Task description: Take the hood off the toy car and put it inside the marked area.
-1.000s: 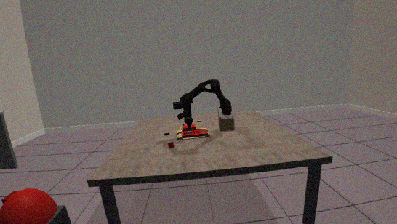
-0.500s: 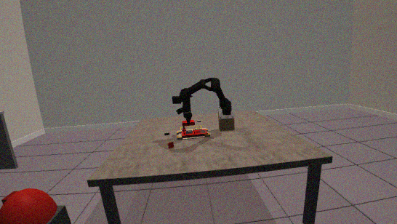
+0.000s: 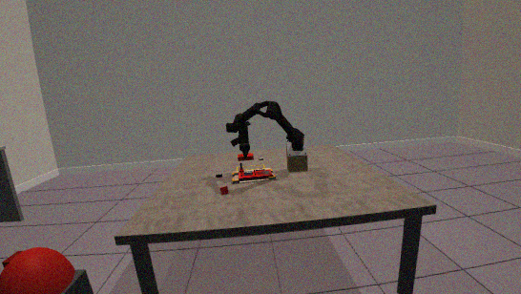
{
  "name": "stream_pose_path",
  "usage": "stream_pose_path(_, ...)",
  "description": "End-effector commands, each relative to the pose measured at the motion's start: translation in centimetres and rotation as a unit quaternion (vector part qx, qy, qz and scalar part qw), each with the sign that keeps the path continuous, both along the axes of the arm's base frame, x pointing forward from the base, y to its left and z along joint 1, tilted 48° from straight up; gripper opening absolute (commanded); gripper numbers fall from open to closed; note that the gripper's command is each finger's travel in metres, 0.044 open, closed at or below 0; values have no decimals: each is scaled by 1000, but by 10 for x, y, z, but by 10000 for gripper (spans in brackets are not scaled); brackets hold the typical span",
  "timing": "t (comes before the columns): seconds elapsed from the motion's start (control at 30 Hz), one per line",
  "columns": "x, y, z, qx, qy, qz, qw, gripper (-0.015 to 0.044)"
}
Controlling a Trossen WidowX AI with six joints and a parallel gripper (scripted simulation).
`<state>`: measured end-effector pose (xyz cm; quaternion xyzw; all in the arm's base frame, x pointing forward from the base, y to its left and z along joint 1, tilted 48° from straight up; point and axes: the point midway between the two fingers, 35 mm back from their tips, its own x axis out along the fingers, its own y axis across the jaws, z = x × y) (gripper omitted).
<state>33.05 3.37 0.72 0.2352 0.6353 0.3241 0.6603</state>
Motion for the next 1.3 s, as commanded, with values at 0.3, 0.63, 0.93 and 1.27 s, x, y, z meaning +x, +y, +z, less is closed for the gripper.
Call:
stream_pose_path(0.3, -1, -54, -55, -1, -2, 4, 1000, 0)
stream_pose_path(0.63, -14, -89, -94, 7, -8, 9, 1000, 0)
stream_pose_path(0.93, -14, -87, -97, 7, -8, 9, 1000, 0)
stream_pose_path(1.27, -13, -80, -104, 7, -8, 9, 1000, 0)
